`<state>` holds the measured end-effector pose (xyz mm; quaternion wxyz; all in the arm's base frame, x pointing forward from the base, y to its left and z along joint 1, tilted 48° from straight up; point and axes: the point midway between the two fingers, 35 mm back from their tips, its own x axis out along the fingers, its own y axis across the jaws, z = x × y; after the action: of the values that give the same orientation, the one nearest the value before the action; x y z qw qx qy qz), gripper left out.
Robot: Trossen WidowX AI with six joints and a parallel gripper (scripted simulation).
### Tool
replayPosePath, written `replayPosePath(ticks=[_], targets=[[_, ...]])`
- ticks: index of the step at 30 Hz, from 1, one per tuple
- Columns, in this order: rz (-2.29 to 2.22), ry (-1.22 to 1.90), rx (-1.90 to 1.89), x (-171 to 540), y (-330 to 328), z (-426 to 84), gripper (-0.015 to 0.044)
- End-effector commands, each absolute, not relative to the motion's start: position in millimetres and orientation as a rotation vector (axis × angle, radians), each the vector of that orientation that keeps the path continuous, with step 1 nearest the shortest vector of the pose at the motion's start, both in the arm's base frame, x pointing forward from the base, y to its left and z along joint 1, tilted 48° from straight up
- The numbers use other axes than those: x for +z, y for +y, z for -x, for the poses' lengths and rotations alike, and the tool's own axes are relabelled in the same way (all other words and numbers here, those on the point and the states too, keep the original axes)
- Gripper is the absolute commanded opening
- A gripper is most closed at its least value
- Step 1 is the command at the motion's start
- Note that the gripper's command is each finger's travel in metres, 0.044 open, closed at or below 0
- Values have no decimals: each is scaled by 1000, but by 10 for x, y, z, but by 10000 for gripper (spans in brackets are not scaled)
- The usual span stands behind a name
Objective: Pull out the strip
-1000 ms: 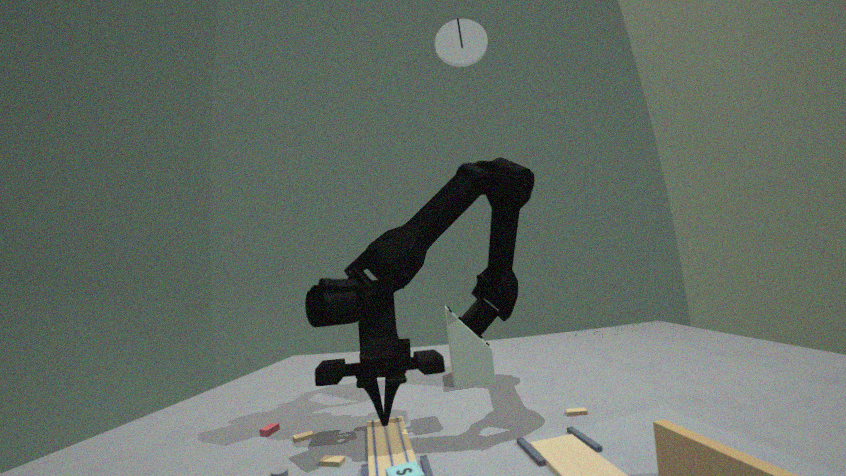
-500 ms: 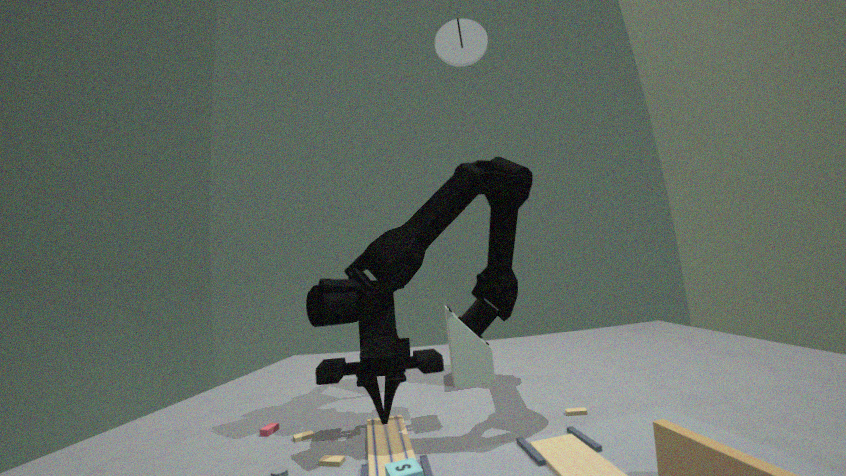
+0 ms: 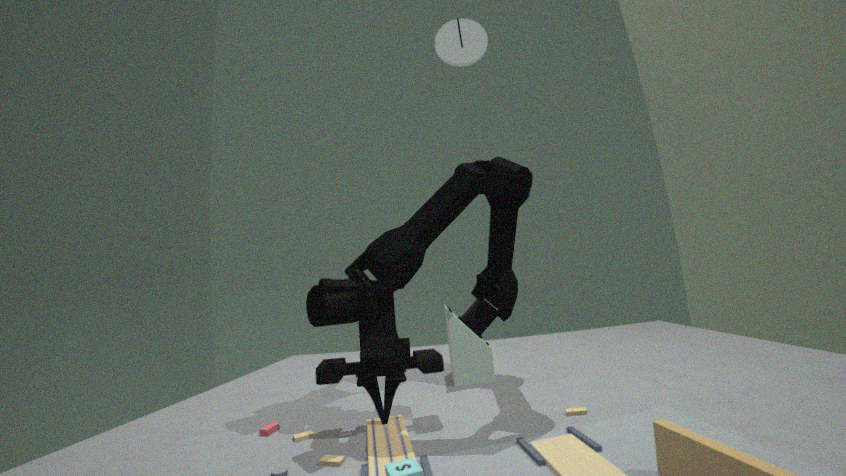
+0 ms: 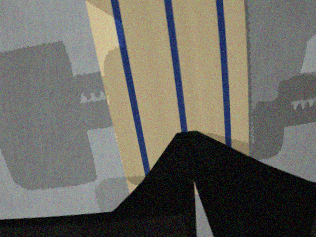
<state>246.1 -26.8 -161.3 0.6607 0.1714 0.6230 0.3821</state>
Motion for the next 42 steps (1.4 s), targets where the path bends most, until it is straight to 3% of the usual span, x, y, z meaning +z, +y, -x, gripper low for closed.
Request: replayPosePath(ticks=[1,12,29,42], targets=[[-397,1435,878,-1632,-216,-2361,0],[-394,1435,875,-1325,-582,-2512,0],[-260,1341,997,-1158,-390,-3122,440],[-260,1338,998,-1021,-292,-3555,440]])
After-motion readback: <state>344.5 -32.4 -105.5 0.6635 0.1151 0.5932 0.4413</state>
